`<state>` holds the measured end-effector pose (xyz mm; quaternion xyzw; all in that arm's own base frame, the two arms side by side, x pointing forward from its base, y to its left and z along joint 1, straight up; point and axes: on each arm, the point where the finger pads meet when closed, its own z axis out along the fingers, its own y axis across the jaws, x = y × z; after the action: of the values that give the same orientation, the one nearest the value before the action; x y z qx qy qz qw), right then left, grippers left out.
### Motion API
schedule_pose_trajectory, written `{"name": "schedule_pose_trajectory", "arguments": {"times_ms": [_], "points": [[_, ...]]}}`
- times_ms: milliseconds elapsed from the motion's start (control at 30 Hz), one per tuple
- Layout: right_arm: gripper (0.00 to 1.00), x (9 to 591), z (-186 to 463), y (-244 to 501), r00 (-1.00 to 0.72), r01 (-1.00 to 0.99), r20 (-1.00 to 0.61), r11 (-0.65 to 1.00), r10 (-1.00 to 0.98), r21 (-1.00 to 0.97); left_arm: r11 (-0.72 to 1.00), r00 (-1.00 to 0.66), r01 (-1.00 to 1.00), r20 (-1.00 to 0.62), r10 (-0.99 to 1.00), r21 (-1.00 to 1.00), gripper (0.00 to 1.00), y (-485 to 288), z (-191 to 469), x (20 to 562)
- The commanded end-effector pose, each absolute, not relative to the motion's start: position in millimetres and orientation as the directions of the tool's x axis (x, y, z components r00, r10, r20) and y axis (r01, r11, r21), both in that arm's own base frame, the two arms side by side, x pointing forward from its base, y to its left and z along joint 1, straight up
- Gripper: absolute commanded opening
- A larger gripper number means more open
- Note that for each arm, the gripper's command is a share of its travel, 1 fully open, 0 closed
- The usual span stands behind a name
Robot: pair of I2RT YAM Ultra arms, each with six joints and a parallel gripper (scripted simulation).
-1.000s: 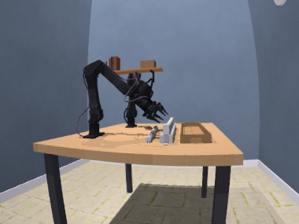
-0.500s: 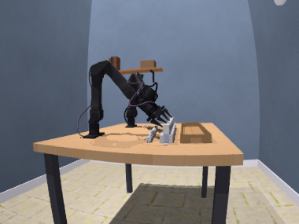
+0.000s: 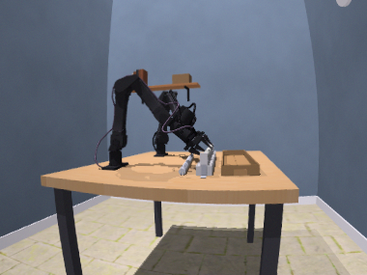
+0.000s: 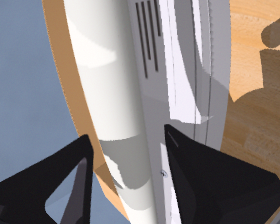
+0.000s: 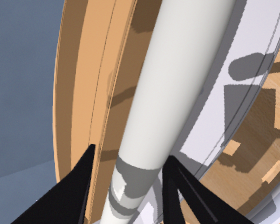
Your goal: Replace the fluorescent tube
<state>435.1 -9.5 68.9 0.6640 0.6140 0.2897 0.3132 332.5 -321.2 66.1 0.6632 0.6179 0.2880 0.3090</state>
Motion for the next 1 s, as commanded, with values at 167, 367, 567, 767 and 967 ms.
{"name": "schedule_pose_trajectory", "arguments": {"times_ms": [167, 367, 567, 767, 967], "points": [[0.49, 438.7, 77.9, -10.4, 0.074, 0.611, -0.014, -0.034, 0.997, 0.791, -0.043, 0.076, 0.637, -0.007, 0.997, 0.770, 0.49, -322.5, 71.6, 332.6], [0.49, 436.3, 79.5, -10.2, 0.076, 0.611, -0.018, -0.032, 0.997, 0.791, -0.040, 0.078, 0.638, -0.013, 0.997, 0.769, 0.11, -322.3, 73.9, 329.7], [0.49, 436.3, 79.5, -10.2, 0.076, 0.611, -0.018, -0.032, 0.997, 0.791, -0.040, 0.078, 0.638, -0.013, 0.997, 0.769, 0.11, -322.3, 73.9, 329.7], [0.49, 436.3, 79.5, -10.2, 0.076, 0.611, -0.018, -0.032, 0.997, 0.791, -0.040, 0.078, 0.638, -0.013, 0.997, 0.769, 0.11, -322.3, 73.9, 329.7], [0.11, 441.1, 85.7, -8.8, 0.070, 0.596, -0.012, -0.032, 0.997, 0.802, -0.042, 0.073, 0.634, -0.005, 0.997, 0.772, 0.11, -320.5, 74.4, 330.3]]}}
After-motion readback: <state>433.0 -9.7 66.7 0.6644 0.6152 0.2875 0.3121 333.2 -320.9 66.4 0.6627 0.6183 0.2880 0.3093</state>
